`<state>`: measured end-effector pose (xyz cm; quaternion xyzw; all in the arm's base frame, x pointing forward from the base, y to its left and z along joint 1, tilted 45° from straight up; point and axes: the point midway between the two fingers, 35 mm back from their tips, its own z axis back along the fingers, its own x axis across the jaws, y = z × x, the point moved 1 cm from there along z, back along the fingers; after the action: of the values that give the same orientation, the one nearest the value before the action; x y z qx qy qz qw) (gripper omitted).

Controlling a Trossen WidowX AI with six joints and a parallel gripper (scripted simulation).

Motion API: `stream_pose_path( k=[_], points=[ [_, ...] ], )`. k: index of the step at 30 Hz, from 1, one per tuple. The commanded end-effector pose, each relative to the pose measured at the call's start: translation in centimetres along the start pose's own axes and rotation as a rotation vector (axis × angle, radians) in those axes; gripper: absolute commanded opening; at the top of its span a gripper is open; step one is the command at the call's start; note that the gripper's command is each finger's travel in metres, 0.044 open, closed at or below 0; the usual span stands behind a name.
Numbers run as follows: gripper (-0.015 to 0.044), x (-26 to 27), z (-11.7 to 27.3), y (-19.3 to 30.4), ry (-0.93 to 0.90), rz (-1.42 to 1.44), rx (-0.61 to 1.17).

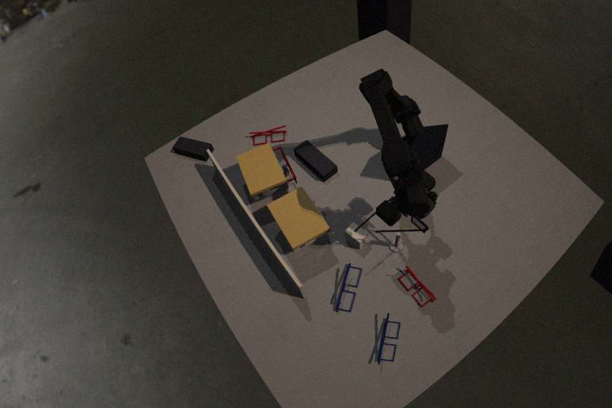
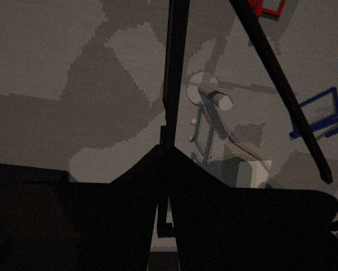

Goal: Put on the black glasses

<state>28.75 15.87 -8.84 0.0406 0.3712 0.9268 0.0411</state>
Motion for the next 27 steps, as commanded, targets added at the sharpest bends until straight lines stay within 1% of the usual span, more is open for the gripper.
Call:
stream_pose_path(
  k=[1, 6, 17, 27],
  points=[
    [0.0, -0.4, 0.2, 0.4, 0.008, -0.066, 0.001],
    [0.0, -0.5, -0.7, 0.3, 0.009, -0.067, 0.001],
    [0.0, -0.5, -5.8, 0.4, 0.009, -0.067, 0.003],
    [0.0, -0.2, -5.8, 0.6, 0.009, -0.067, 0.004]
  ],
)
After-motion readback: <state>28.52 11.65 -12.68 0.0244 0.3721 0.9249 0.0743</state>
